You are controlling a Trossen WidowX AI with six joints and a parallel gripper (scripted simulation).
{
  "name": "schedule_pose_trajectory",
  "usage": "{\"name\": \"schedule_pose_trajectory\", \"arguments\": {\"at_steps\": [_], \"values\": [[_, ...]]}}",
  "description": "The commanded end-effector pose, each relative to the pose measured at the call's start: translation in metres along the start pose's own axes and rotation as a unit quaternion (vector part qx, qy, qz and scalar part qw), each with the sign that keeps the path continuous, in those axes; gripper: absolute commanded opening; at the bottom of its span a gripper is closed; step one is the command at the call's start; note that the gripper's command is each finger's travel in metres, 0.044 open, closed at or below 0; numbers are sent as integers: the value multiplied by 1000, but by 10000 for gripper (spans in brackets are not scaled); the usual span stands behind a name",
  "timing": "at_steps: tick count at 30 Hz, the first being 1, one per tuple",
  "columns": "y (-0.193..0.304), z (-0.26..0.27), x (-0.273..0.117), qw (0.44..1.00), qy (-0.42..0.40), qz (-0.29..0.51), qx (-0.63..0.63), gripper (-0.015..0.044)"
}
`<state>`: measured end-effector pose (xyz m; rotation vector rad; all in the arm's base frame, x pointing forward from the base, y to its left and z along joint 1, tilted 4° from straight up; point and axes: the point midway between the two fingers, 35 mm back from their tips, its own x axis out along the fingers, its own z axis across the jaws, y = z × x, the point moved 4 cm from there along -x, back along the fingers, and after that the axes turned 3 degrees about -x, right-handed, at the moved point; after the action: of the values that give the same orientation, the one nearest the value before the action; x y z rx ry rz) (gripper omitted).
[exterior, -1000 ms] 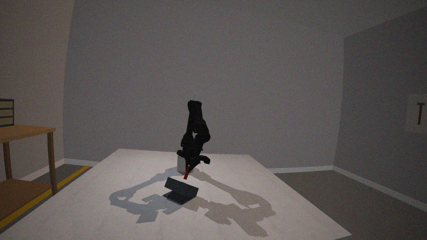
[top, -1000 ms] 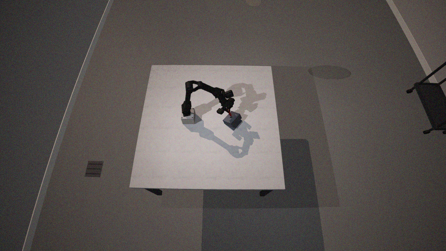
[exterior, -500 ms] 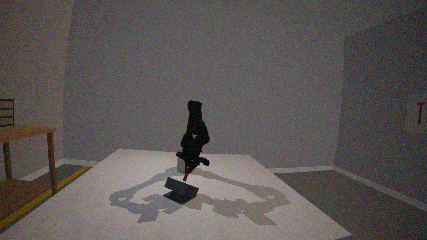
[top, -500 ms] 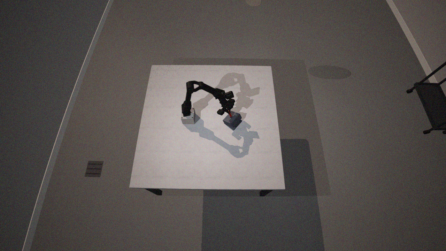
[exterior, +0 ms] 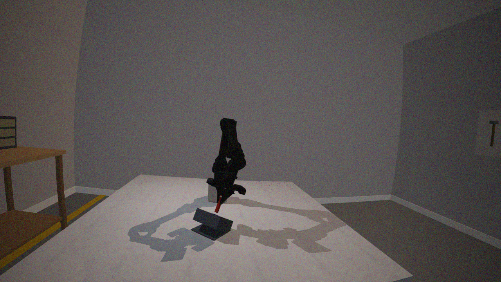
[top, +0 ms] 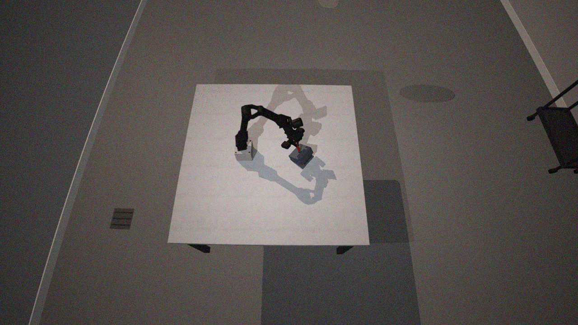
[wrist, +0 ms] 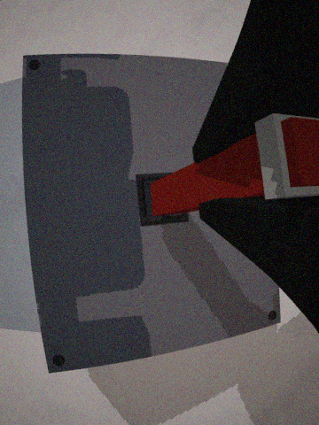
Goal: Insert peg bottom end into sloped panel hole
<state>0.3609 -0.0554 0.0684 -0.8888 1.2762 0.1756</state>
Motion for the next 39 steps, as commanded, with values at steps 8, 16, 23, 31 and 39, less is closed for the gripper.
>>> {"name": "schedule_pose_trajectory", "arguments": {"at_steps": [8, 16, 23, 31, 39], "values": [[2, -1, 2, 1000, 0, 0, 1, 0], [3, -2, 5, 1000, 0, 0, 1, 0], [3, -2, 8, 1000, 0, 0, 1, 0], [3, -2, 12, 1000, 0, 0, 1, 0], [3, -1, 15, 1000, 0, 0, 1, 0]]}}
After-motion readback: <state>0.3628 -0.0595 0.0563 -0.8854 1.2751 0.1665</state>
